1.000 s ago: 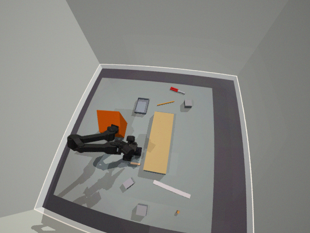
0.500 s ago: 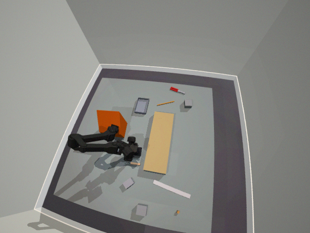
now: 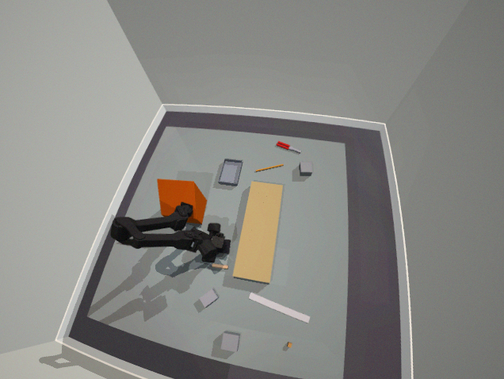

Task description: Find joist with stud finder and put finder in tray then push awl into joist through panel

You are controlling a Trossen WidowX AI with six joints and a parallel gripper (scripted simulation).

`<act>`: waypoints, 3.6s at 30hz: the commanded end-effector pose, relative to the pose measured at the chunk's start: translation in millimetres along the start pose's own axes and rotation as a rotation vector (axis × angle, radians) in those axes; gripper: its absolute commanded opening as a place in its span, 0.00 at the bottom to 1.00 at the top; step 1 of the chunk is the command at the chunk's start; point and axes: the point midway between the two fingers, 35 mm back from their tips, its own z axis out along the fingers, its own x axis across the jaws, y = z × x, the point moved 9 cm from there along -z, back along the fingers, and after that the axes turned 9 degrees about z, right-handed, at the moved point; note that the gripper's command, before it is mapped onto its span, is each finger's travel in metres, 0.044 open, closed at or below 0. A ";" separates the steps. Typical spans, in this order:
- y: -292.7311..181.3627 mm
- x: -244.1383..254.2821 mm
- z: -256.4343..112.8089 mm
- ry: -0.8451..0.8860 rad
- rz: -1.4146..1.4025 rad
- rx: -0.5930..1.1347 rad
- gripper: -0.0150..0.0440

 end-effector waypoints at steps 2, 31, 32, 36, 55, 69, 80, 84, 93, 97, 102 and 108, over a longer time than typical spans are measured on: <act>-0.9 1.0 0.9 0.005 -0.007 0.000 0.82; 0.9 1.6 -1.5 0.009 -0.006 0.002 0.39; 2.1 2.0 -3.2 0.011 -0.005 0.003 0.35; 8.4 3.9 -13.1 0.022 -0.001 0.009 0.25; 26.5 7.7 -74.4 0.026 -0.001 0.015 0.25; 42.6 0.0 -99.7 0.010 0.001 0.002 0.25; 93.2 -15.9 -101.1 0.007 0.024 0.000 0.25; 111.8 -21.4 -99.2 0.005 0.033 -0.001 0.25; 153.2 -33.2 -90.4 -0.001 0.051 -0.004 0.25; 171.2 -38.3 -84.4 -0.005 0.059 -0.006 0.25; 193.2 -44.5 -75.1 -0.009 0.069 -0.008 0.25; 215.6 -50.9 -63.1 -0.016 0.079 -0.011 0.25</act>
